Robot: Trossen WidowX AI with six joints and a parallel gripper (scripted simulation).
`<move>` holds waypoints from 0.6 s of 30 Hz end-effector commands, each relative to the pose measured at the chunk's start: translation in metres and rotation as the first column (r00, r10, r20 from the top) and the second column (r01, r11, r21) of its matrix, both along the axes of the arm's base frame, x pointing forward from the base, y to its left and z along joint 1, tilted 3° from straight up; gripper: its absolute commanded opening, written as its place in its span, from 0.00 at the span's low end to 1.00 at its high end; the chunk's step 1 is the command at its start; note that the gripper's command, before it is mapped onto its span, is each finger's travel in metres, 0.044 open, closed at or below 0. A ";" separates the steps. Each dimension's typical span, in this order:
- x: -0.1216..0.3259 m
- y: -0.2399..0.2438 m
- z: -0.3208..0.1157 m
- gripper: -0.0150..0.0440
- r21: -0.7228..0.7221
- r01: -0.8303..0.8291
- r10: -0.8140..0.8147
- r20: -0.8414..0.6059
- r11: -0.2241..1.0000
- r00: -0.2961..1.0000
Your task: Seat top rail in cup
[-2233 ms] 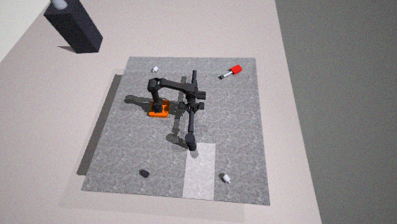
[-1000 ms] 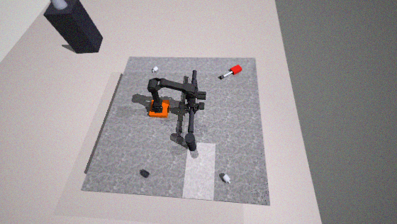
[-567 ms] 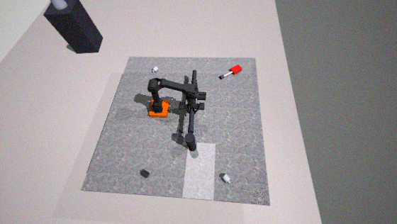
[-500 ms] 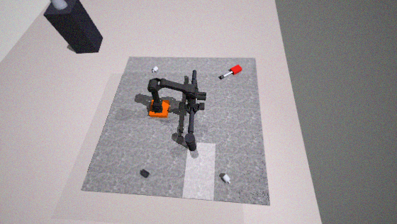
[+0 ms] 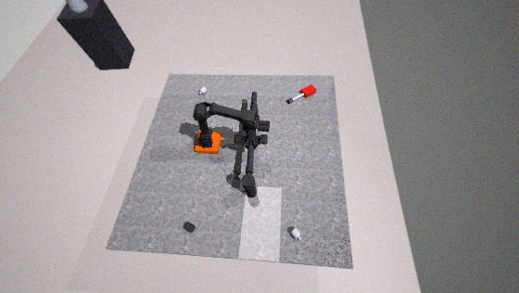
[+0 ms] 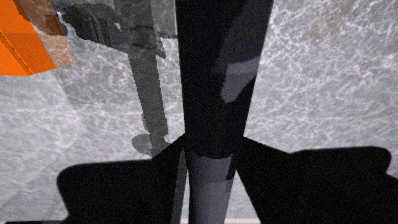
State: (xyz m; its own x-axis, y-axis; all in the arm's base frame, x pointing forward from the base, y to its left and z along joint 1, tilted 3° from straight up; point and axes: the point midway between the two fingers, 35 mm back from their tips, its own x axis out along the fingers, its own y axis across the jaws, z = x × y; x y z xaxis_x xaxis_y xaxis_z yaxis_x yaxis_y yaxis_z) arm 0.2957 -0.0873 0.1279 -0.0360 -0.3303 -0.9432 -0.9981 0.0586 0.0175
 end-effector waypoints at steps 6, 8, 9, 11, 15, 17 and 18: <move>0.003 -0.004 0.005 0.25 -0.014 -0.007 0.007 0.007 1.000 1.000; 0.003 -0.004 0.006 0.25 -0.014 -0.007 0.007 0.007 1.000 1.000; 0.003 -0.004 0.006 0.25 -0.014 -0.007 0.007 0.007 1.000 1.000; 0.003 -0.004 0.006 0.25 -0.014 -0.007 0.007 0.007 1.000 1.000; 0.000 -0.001 0.001 0.25 0.002 -0.001 0.001 -0.004 1.000 1.000; 0.000 -0.001 0.001 0.25 0.002 -0.001 0.001 -0.004 1.000 1.000; 0.000 -0.001 0.001 0.25 0.002 -0.001 0.001 -0.004 1.000 1.000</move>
